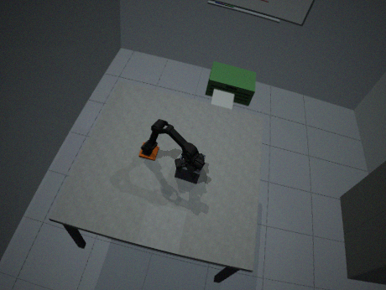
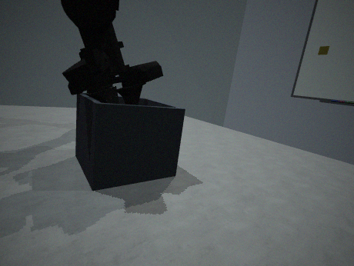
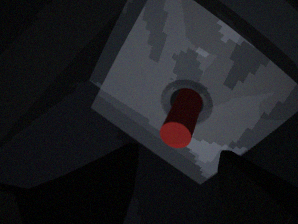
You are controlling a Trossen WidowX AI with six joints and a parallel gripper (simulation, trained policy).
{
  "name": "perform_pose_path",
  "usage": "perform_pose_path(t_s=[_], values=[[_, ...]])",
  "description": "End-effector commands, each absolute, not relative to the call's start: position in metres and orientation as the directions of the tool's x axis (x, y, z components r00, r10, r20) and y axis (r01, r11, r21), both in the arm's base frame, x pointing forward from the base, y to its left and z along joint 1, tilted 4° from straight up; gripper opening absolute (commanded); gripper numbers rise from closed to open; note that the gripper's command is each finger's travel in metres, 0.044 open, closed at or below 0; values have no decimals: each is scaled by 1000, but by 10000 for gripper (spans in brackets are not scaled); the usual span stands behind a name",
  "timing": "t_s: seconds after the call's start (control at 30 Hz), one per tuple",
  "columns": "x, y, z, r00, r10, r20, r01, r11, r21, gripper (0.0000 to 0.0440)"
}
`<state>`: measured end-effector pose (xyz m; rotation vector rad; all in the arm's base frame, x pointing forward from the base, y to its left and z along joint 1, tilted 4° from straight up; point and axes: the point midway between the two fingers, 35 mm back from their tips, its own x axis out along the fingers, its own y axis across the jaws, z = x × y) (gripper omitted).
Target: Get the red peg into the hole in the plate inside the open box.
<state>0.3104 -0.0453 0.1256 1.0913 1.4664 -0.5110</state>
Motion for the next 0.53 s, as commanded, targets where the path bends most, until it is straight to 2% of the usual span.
perform_pose_path(t_s=[0.0,0.5], values=[[358,-57,75,185,373,-909,805,473,358,172],[366,-56,84,213,395,-894,787,473,397,168]])
